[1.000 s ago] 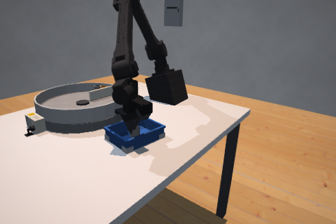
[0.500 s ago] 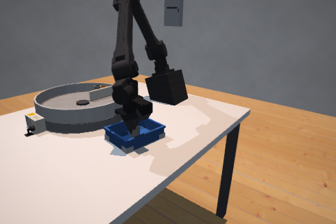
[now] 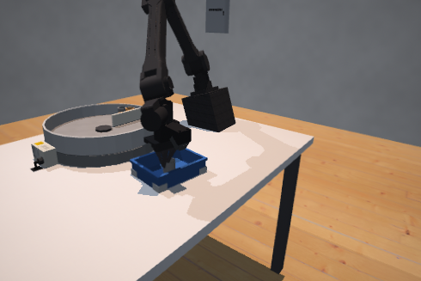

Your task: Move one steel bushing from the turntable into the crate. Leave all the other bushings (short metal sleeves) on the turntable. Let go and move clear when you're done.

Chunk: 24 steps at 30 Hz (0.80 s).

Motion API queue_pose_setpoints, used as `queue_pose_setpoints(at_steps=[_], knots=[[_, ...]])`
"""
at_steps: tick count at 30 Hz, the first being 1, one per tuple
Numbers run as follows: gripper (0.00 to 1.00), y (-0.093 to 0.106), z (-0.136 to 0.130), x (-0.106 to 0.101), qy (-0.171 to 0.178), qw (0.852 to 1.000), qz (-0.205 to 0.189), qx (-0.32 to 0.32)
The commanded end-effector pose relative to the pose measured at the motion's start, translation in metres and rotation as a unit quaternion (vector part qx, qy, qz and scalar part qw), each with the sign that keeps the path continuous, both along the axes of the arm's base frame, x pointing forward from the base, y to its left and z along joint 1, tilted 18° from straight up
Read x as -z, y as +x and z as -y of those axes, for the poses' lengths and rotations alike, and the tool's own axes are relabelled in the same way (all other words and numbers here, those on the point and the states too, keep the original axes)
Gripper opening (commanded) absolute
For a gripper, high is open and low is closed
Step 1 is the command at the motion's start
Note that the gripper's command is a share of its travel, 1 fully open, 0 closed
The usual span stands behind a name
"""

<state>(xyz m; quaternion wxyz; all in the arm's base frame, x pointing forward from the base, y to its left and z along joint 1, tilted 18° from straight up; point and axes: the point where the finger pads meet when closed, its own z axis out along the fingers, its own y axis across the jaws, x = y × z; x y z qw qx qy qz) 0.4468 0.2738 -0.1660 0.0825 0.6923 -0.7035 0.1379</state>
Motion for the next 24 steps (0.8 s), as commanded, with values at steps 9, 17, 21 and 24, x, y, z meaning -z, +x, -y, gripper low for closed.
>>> queue_pose_setpoints(at_steps=[9, 17, 21, 24], knots=[[0.00, 0.0176, -0.0041, -0.0074, 0.013, 1.000, 0.017, 0.000], [0.00, 0.0165, -0.0034, -0.0077, 0.013, 1.000, 0.017, 0.000], [0.00, 0.0165, -0.0034, -0.0077, 0.013, 1.000, 0.017, 0.000], [0.00, 0.0165, -0.0034, -0.0077, 0.013, 1.000, 0.017, 0.000]])
